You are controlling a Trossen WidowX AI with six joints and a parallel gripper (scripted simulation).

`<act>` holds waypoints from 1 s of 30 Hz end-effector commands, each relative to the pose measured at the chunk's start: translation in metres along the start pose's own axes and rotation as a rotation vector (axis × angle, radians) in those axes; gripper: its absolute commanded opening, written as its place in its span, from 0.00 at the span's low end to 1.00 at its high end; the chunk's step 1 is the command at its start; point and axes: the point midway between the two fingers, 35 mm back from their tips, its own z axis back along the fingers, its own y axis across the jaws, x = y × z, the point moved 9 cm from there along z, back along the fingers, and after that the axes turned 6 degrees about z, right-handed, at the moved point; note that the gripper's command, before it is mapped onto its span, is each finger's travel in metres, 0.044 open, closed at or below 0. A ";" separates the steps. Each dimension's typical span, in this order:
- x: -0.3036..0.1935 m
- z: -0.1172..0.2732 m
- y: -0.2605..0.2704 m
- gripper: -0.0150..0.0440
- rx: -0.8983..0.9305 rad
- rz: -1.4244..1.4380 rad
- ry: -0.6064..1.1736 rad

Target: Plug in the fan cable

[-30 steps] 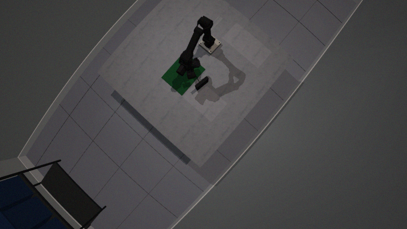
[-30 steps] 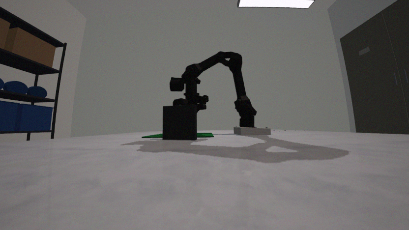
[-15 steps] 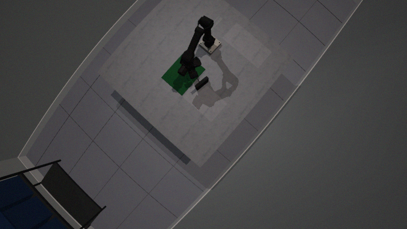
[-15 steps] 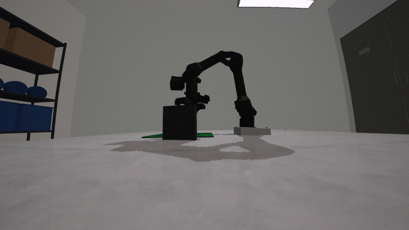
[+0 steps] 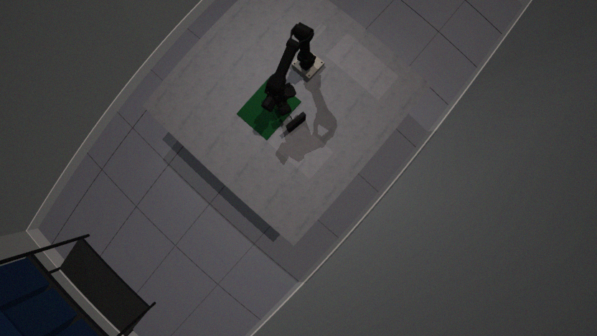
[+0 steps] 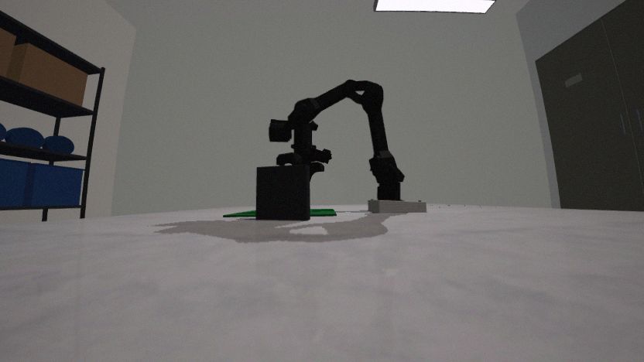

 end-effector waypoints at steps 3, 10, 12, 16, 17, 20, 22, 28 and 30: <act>0.001 -0.003 0.000 0.25 -0.004 -0.008 -0.003; 0.001 -0.022 0.000 0.25 -0.004 -0.008 -0.003; 0.001 -0.022 0.000 0.25 -0.004 -0.008 -0.003; 0.001 -0.022 0.000 0.25 -0.004 -0.008 -0.003; 0.001 -0.022 0.000 0.25 -0.004 -0.008 -0.003; 0.001 -0.022 -0.001 0.25 -0.004 -0.011 -0.003; 0.000 -0.022 -0.001 0.25 -0.004 -0.013 -0.003; 0.000 -0.022 -0.001 0.25 -0.004 -0.014 -0.003; 0.000 -0.022 -0.001 0.25 -0.004 -0.014 -0.003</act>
